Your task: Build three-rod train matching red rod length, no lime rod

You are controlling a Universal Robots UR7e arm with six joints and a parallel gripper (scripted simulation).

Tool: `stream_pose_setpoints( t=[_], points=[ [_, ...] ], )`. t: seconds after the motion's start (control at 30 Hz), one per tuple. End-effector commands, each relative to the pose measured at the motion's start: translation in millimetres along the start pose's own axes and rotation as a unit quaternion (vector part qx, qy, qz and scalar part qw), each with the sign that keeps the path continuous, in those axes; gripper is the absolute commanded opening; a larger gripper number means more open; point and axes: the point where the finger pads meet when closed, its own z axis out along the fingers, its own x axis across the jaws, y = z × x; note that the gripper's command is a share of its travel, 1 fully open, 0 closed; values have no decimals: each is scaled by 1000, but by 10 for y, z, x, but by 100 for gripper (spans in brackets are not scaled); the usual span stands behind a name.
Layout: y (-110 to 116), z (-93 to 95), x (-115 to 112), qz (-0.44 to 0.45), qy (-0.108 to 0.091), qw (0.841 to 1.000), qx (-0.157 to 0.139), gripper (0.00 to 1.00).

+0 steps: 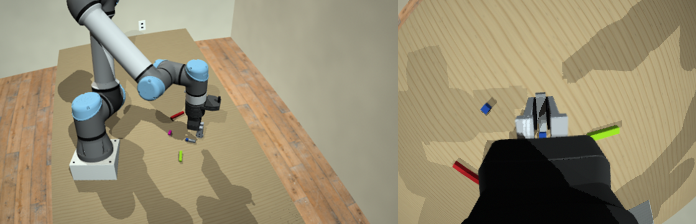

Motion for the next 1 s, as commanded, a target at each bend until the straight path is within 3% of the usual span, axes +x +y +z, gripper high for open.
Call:
stream_pose_setpoints(
  t=[0.0,0.2,0.97],
  points=[
    [-2,230,0,0,0,1000,1,24],
    [-2,332,2,0,0,1000,1,24],
    [-18,326,6,0,0,1000,3,24]
  ],
)
